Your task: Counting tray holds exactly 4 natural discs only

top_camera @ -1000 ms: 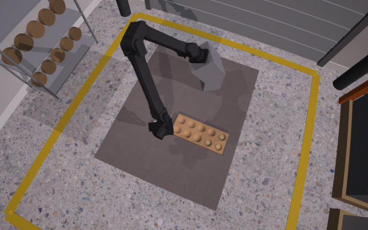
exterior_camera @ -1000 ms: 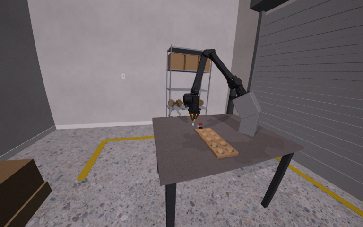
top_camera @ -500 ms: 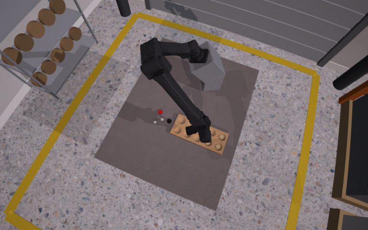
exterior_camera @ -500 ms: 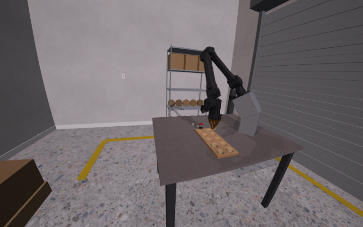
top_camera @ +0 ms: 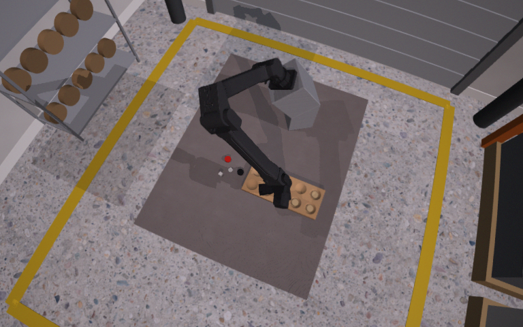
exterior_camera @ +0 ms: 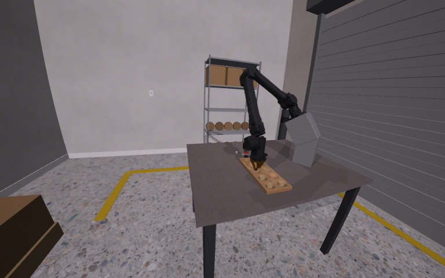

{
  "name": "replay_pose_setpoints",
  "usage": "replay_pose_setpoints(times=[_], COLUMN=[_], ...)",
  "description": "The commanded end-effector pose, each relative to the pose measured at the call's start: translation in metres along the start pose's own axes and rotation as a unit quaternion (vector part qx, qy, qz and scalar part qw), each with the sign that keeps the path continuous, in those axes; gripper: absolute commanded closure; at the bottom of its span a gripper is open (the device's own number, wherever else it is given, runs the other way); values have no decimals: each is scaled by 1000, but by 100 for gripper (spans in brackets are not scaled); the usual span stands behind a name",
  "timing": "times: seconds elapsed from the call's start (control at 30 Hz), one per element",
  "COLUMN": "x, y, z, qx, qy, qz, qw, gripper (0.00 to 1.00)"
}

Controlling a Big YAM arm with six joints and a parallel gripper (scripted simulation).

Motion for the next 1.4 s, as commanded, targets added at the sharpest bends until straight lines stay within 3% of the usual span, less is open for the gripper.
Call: replay_pose_setpoints(times=[0.0,0.17,0.2,0.43,0.57,1.0,1.03,1.37], x=[10,23,9,9,17,16,16,13], y=[27,20,13,13,23,22,22,19], z=[25,14,0,-11,1,-1,-1,-1], qx=[38,29,16,16,29,27,27,24], qy=[-18,-17,-9,-8,-16,-16,-16,-13], qz=[12,-4,7,7,5,5,5,7], qw=[999,999,1000,1000,999,999,999,1000], gripper=[100,100,100,100,100,100,63,63])
Point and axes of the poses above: the point where the finger pads meet when closed, its own z axis back along the fingers, its own y axis across the jaws, x = y × z, the point moved 4 cm from there along z, back along the fingers, and after that the axes turned 14 degrees about z, right-handed, at the moved point
